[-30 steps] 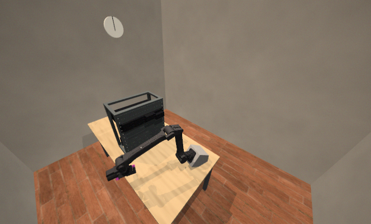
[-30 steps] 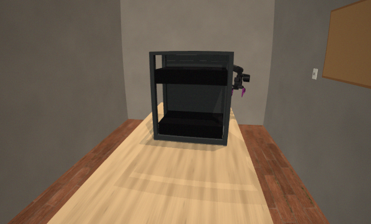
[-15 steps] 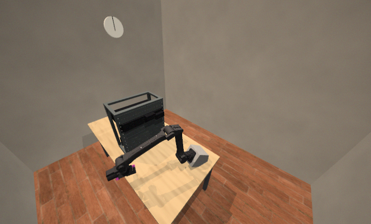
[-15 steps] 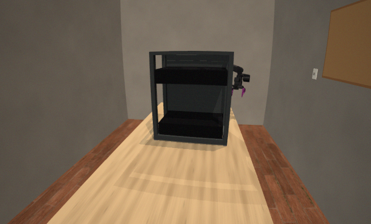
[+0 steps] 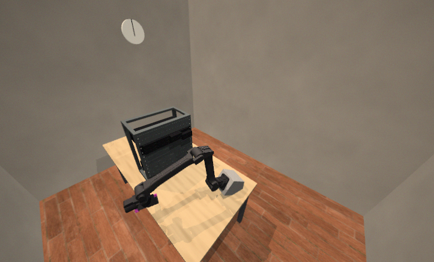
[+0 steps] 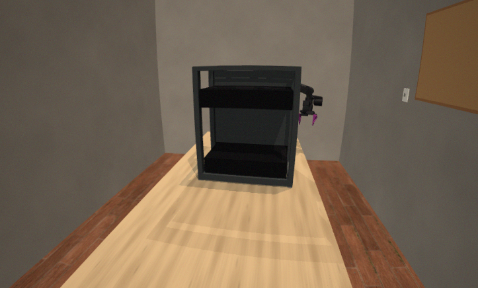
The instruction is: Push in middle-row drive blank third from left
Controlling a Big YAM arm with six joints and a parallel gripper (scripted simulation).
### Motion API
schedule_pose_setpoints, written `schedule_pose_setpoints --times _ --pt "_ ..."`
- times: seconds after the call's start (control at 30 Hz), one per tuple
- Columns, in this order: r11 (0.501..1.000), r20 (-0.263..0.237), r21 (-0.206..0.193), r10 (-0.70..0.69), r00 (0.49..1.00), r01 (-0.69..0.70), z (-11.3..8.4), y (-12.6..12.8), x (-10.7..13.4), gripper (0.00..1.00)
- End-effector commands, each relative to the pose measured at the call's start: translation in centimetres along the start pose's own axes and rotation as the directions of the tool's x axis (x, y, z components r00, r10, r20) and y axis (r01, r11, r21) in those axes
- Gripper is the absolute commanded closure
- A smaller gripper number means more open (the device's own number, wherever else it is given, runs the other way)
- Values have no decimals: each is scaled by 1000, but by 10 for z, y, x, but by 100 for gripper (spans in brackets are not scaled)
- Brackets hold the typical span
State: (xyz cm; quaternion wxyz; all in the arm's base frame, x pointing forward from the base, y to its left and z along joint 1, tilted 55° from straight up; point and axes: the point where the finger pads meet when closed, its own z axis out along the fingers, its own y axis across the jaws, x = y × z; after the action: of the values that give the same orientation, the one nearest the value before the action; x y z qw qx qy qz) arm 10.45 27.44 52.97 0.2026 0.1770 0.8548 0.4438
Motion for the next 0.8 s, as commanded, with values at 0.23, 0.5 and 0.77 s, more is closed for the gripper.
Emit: schedule_pose_setpoints --times 0.23,0.5,0.77 --pt "998 28 -70 1 1000 1 -3 35 -18 0" --pt "995 59 -101 3 998 3 0 45 -33 0" --pt "988 123 -155 2 992 17 3 61 -63 0"
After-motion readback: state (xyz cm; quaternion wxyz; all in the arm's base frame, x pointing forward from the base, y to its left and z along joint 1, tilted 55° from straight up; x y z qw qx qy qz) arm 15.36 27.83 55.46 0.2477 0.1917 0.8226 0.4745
